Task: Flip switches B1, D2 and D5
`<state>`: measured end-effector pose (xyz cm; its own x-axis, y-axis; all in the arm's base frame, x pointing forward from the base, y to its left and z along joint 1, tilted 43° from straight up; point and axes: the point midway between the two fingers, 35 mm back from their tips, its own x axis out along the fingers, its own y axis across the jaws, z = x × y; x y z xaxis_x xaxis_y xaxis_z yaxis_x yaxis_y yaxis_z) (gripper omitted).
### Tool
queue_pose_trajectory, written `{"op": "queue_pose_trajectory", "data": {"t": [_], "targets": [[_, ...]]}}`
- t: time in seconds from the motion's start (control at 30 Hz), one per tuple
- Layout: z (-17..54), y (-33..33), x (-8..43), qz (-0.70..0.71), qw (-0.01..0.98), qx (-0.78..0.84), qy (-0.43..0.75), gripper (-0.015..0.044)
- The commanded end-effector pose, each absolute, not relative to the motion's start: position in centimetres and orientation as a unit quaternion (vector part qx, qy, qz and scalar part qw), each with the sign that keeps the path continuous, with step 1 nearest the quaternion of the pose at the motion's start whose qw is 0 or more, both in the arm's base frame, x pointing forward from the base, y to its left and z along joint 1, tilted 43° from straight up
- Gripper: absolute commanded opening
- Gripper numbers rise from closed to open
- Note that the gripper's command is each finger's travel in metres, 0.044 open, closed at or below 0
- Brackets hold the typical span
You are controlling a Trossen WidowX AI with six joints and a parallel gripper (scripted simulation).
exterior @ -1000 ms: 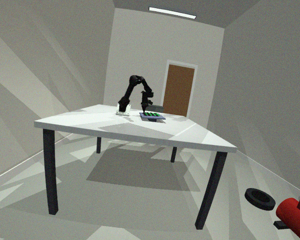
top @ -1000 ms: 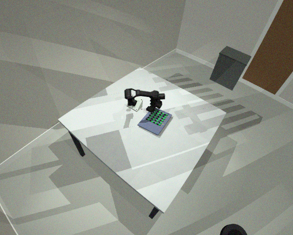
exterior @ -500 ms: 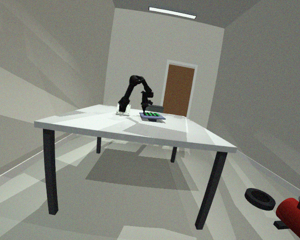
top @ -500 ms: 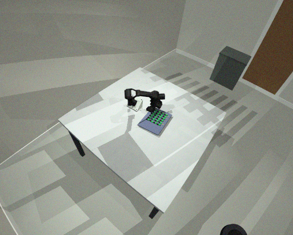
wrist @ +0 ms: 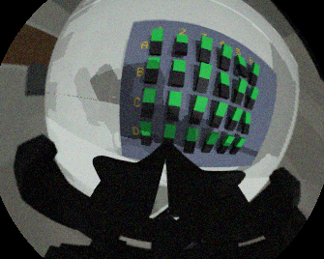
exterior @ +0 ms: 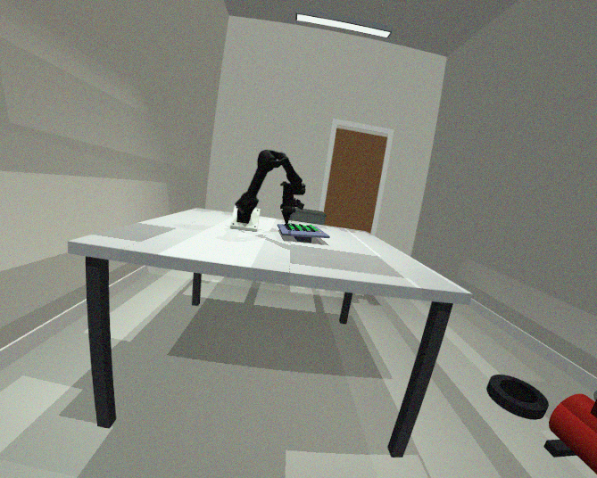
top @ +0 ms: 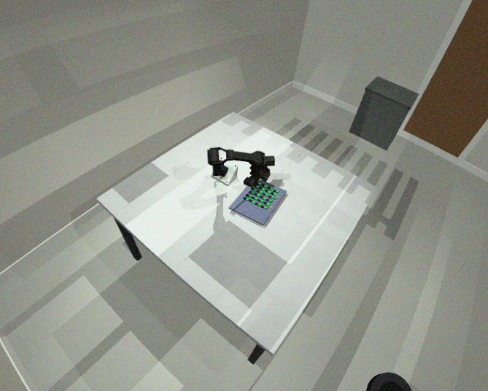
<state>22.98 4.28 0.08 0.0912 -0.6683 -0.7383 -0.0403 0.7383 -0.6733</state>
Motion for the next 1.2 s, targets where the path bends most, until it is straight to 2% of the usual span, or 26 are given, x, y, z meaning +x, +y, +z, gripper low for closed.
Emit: {"op": "queue_pose_trajectory", "data": {"t": [0.0,0.77,1.0,1.17], "targets": [[0.0,4.0,22.9,-0.23,0.682,-0.284,0.634,0.0],[-0.2,3.8,22.9,-0.23,0.682,-0.284,0.634,0.0],[4.4,8.2,22.6,-0.232,0.674,-0.28,0.643,0.0],[4.8,8.2,22.7,-0.232,0.673,-0.28,0.643,0.0]]}}
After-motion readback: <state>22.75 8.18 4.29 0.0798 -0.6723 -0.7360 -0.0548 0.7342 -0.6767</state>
